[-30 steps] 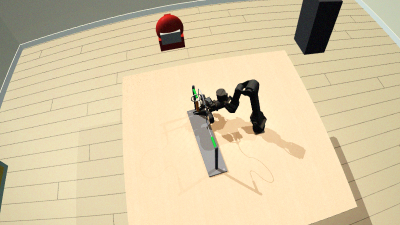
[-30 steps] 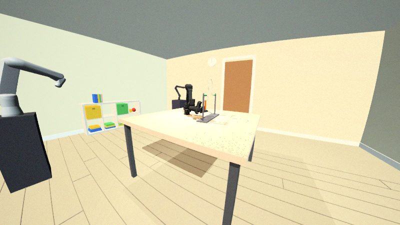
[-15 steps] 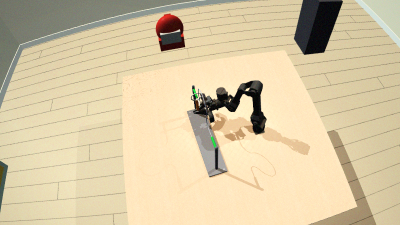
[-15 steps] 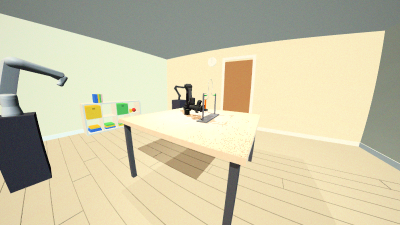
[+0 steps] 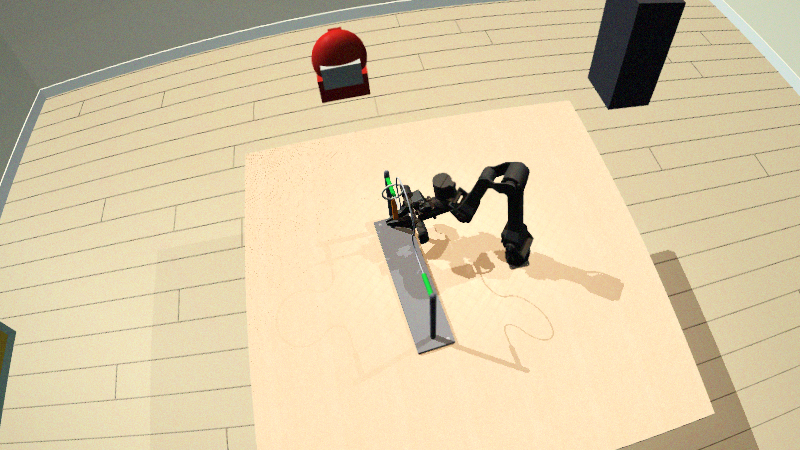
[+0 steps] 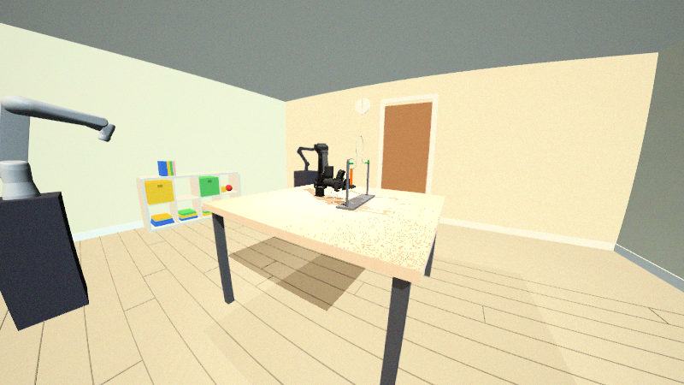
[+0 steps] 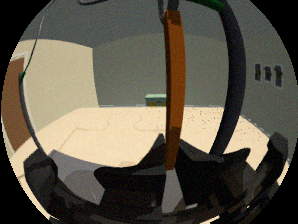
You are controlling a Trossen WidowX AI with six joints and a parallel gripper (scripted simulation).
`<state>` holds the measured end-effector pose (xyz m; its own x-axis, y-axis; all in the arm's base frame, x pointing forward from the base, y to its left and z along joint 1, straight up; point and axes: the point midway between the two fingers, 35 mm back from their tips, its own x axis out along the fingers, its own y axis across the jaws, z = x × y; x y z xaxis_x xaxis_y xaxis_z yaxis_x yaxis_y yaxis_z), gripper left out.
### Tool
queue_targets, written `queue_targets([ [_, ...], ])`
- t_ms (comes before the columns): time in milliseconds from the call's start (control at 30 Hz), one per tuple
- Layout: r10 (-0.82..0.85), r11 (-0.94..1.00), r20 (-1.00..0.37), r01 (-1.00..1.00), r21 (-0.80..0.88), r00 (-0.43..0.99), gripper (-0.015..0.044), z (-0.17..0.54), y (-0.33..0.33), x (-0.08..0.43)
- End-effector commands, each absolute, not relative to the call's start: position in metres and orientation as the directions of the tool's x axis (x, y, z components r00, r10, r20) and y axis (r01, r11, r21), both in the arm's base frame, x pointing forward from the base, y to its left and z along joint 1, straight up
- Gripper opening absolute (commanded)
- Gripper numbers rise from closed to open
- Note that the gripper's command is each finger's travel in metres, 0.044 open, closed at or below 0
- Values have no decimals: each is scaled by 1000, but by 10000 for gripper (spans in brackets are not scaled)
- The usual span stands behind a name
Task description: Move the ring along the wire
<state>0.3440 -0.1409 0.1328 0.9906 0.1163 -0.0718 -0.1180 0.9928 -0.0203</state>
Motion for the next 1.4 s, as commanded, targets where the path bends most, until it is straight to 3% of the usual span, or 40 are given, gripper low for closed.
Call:
queue_targets([
  [0, 113, 993, -71, -114, -21, 991, -150, 133, -142, 344],
  [1367, 120, 992, -77, -116, 58, 990, -150, 133, -94, 339],
])
